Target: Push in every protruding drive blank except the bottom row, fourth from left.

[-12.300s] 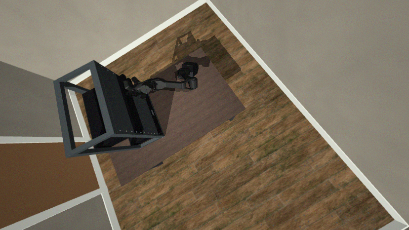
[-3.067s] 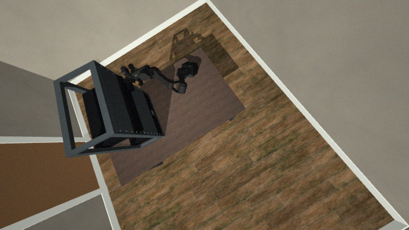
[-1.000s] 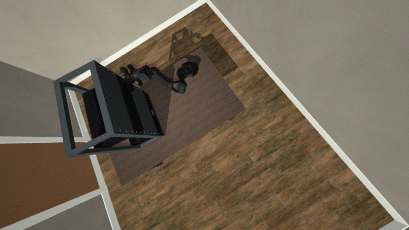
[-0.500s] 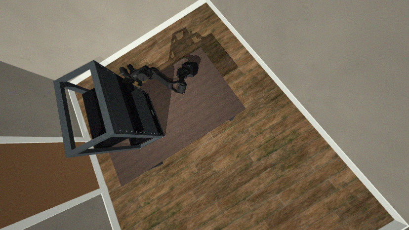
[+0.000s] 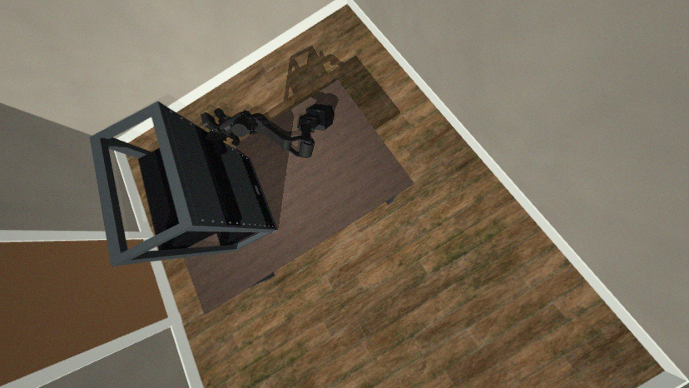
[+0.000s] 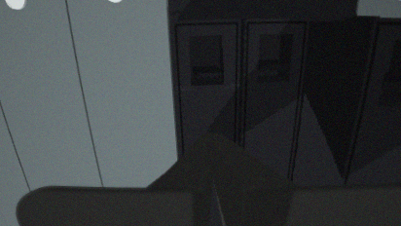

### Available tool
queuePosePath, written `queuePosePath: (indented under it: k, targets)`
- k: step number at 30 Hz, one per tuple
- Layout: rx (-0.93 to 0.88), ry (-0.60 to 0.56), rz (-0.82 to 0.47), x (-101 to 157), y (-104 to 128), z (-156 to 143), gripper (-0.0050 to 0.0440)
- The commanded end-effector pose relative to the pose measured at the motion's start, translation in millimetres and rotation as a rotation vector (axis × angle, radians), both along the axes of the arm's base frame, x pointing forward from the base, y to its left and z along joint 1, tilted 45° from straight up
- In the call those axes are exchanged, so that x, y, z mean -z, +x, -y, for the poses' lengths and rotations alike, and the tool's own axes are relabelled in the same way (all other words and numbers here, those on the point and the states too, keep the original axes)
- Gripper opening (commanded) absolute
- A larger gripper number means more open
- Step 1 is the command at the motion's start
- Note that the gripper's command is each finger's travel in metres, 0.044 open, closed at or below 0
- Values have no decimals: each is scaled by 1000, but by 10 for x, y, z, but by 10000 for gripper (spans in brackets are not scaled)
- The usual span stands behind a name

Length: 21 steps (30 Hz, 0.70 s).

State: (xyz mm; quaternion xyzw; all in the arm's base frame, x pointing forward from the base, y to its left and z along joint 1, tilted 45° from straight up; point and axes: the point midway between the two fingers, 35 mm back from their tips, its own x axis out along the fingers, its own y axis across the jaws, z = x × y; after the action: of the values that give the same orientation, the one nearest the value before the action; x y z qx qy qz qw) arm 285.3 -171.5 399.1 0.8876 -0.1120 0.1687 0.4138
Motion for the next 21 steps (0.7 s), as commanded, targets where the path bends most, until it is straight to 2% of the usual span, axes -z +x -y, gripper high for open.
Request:
queuePosePath:
  k: [1, 21]
  targets:
    - [18, -34, 42, -211, -12, -3, 0]
    - [18, -34, 42, -225, 0, -3, 0]
